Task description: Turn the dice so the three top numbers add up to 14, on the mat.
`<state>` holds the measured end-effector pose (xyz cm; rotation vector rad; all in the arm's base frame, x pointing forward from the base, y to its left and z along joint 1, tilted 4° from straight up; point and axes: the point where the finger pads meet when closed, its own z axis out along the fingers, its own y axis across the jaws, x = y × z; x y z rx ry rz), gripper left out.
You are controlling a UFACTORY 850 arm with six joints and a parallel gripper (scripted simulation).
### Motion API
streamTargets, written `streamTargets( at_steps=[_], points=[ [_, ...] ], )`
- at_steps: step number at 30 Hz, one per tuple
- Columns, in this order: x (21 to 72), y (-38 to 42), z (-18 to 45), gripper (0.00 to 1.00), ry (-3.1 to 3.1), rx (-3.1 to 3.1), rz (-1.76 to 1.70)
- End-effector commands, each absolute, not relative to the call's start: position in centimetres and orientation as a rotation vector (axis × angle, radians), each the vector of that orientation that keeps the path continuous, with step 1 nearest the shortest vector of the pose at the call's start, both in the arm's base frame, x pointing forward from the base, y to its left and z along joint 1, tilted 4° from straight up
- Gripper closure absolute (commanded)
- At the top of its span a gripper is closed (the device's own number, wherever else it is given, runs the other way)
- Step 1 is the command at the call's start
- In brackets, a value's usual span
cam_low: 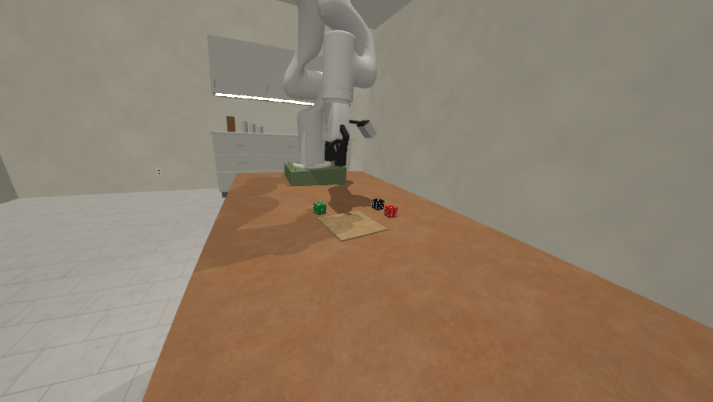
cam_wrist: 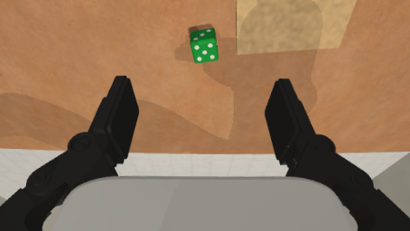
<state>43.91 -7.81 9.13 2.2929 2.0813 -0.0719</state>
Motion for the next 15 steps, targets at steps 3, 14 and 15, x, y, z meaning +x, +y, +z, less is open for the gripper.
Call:
streamTargets(
  at_steps=[3,14,15],
  points=[
    [44.0,-7.8,9.2,0.0,2.08,2.292,-0.07],
    [44.0,-8.0,6.1,0.0,2.079,2.291,-0.072],
    [44.0,-8.1,5.2,0.0,2.079,2.291,-0.072]
  ],
)
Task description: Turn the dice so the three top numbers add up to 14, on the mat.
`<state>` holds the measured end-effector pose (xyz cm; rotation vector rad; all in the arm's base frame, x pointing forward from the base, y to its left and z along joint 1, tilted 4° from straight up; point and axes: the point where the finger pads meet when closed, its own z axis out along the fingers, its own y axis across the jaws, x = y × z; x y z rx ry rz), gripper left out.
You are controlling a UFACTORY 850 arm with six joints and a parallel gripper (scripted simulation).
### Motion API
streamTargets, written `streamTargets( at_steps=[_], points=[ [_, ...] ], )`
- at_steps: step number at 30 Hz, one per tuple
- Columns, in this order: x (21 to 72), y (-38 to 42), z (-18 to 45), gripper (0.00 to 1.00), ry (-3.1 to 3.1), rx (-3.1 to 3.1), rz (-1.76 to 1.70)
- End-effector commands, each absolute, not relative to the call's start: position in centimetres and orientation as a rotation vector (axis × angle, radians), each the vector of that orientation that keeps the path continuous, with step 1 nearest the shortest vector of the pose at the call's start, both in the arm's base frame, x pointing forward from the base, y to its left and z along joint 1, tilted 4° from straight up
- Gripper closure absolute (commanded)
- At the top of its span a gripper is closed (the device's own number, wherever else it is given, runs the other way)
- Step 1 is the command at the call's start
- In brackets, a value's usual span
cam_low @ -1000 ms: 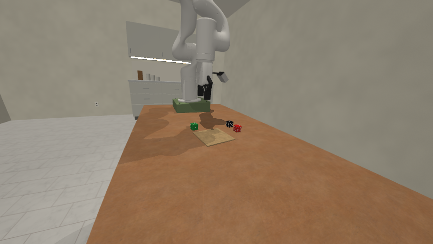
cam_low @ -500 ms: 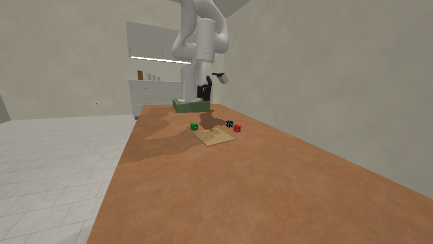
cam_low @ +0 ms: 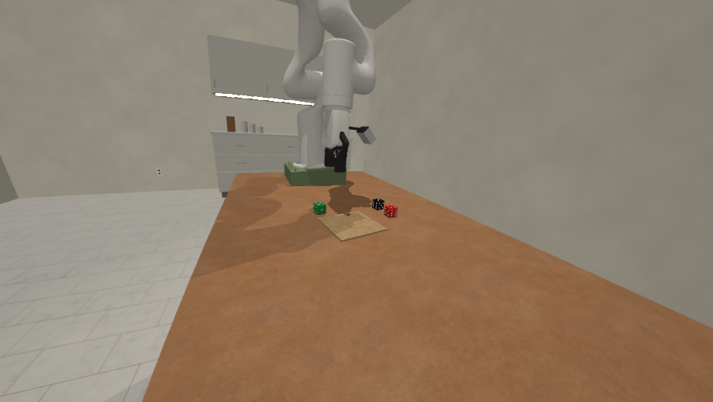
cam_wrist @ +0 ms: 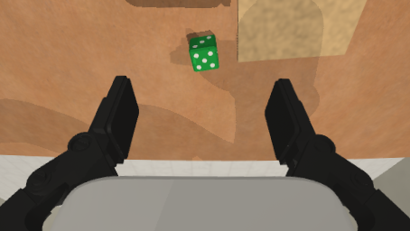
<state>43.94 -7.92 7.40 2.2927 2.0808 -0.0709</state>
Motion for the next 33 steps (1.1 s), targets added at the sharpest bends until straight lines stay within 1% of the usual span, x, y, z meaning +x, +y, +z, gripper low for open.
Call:
streamTargets(
  at_steps=[1,6,11,33],
  points=[
    [44.0,-8.2,4.3,0.0,2.079,2.291,-0.072],
    [44.0,-8.4,1.0,0.0,2.079,2.291,-0.072],
    [44.0,-8.5,-0.5,0.0,2.079,2.291,-0.072],
    [44.0,-8.5,-0.8,0.0,2.079,2.291,-0.072]
  ],
)
